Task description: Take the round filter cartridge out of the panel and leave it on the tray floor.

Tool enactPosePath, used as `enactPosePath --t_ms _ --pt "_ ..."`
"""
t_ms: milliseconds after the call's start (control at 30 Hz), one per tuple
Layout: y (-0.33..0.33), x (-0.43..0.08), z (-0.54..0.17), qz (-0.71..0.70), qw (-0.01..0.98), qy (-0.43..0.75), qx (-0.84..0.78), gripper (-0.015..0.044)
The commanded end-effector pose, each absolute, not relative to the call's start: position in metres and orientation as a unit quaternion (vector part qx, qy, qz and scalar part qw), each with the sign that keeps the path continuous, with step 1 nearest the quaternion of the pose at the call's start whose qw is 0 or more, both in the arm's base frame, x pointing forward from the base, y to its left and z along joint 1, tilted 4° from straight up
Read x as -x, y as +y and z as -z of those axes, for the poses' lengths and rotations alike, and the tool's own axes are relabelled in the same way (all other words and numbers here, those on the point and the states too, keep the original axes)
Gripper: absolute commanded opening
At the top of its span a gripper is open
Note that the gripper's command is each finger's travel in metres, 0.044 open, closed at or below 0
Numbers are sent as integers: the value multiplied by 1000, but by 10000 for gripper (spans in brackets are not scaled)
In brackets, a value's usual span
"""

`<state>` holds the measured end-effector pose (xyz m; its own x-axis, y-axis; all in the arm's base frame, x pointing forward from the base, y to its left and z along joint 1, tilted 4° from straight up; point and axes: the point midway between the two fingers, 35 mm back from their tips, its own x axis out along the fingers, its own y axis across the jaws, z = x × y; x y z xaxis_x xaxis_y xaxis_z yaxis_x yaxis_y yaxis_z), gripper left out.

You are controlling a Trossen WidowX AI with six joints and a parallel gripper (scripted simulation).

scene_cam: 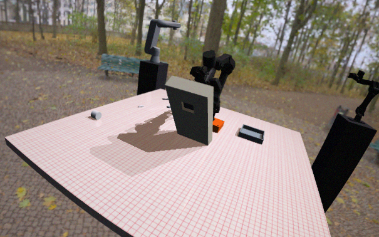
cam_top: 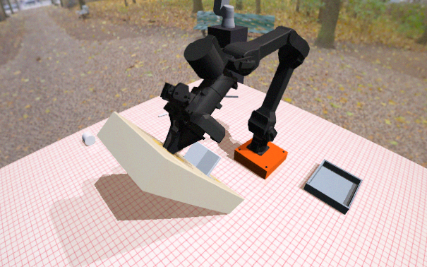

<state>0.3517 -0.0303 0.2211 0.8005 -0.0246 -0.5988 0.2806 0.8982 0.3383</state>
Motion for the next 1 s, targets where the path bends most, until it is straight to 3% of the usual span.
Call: enactPosePath --t_ms 0,600,900,967 --pt "-31 -354 -218 84 924 306 -212 103" --pt "-31 -358 -214 84 924 306 -212 103" --pt "-30 -355 -218 82 925 305 -210 43" --pt "-30 -355 -218 82 925 305 -210 0"
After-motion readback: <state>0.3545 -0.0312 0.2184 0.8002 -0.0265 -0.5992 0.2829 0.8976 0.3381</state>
